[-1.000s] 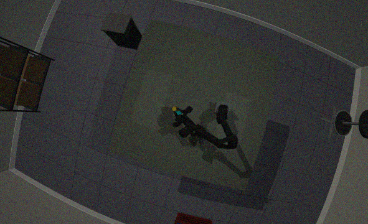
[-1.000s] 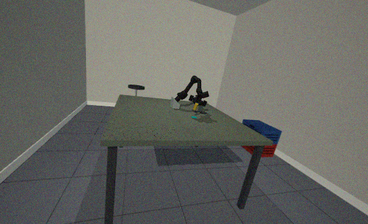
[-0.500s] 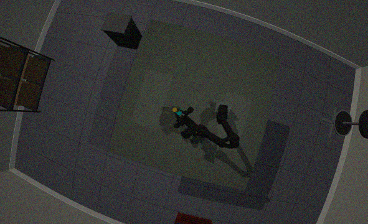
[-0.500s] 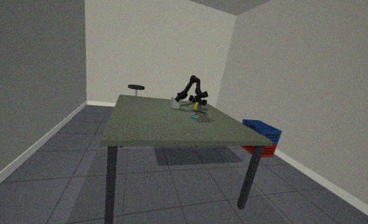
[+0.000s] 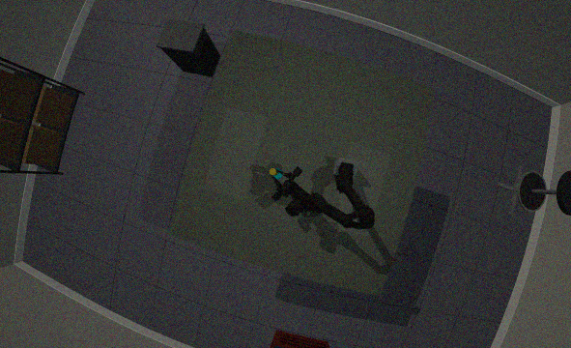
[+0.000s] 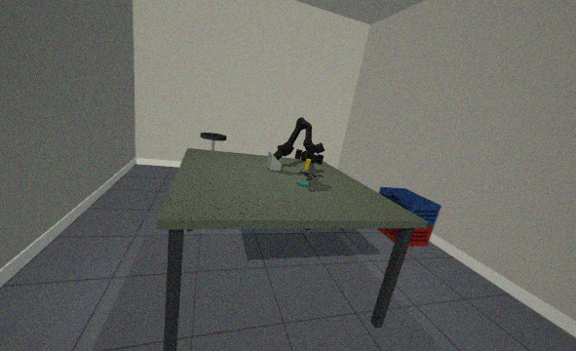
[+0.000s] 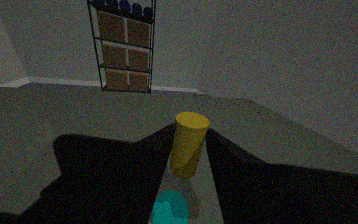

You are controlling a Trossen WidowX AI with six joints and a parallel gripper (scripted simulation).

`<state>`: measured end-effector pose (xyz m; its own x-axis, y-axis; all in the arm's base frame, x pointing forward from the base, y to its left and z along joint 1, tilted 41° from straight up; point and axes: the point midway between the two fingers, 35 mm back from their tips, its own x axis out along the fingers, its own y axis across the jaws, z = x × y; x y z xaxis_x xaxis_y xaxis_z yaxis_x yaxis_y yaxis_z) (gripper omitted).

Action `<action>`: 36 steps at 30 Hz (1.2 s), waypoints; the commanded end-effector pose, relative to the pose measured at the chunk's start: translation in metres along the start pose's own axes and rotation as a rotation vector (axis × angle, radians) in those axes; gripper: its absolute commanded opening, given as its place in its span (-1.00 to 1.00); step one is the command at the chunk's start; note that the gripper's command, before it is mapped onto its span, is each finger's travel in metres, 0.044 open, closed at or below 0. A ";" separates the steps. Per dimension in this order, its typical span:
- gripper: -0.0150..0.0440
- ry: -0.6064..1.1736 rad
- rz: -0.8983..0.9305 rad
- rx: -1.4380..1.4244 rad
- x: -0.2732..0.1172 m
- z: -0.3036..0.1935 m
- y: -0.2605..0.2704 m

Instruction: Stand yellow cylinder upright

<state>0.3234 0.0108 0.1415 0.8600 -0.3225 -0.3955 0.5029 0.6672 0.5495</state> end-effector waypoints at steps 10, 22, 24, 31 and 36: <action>-0.14 -0.055 0.019 0.057 -0.008 0.001 -0.004; -0.14 -0.055 0.019 0.057 -0.008 0.001 -0.004; -0.14 -0.055 0.019 0.057 -0.008 0.001 -0.004; -0.14 -0.051 0.016 0.059 -0.002 -0.018 -0.001; -0.14 -0.049 0.014 0.060 0.001 -0.033 0.001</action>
<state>0.3213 0.0270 0.1262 0.8716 -0.3443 -0.3490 0.4900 0.6338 0.5985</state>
